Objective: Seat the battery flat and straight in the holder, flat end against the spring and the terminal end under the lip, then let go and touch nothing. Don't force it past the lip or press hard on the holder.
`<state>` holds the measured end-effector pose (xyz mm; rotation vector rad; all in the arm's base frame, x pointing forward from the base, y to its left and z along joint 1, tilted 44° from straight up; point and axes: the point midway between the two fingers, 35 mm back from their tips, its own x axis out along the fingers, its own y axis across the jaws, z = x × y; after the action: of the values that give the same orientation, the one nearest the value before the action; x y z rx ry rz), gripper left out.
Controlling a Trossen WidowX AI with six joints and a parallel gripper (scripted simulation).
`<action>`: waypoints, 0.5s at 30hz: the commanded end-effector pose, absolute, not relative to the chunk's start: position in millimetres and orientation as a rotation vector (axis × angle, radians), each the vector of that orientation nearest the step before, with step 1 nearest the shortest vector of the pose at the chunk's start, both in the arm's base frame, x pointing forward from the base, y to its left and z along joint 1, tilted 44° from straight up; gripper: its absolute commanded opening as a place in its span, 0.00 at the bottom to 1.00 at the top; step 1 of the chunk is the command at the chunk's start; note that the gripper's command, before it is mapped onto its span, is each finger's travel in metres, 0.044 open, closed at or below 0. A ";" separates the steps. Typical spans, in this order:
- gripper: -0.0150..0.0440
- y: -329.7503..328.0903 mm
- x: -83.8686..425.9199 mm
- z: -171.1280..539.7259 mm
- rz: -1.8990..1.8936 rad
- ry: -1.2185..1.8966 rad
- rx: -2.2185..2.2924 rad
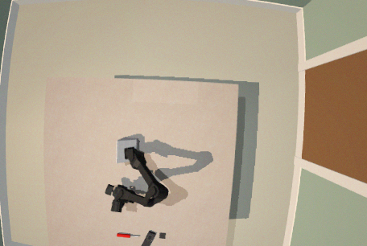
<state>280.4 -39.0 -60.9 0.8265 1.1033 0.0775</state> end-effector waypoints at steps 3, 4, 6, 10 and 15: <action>0.40 -39.2 279.1 -65.4 0.086 1.140 0.821; 0.40 -39.3 279.4 -65.8 0.087 1.146 0.820; 0.40 -39.4 279.9 -66.5 0.090 1.155 0.819; 0.40 -39.6 281.1 -67.6 0.098 1.175 0.818; 0.40 -39.8 282.4 -69.0 0.105 1.200 0.817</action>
<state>285.2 -41.0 -65.1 0.8168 1.1681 0.1033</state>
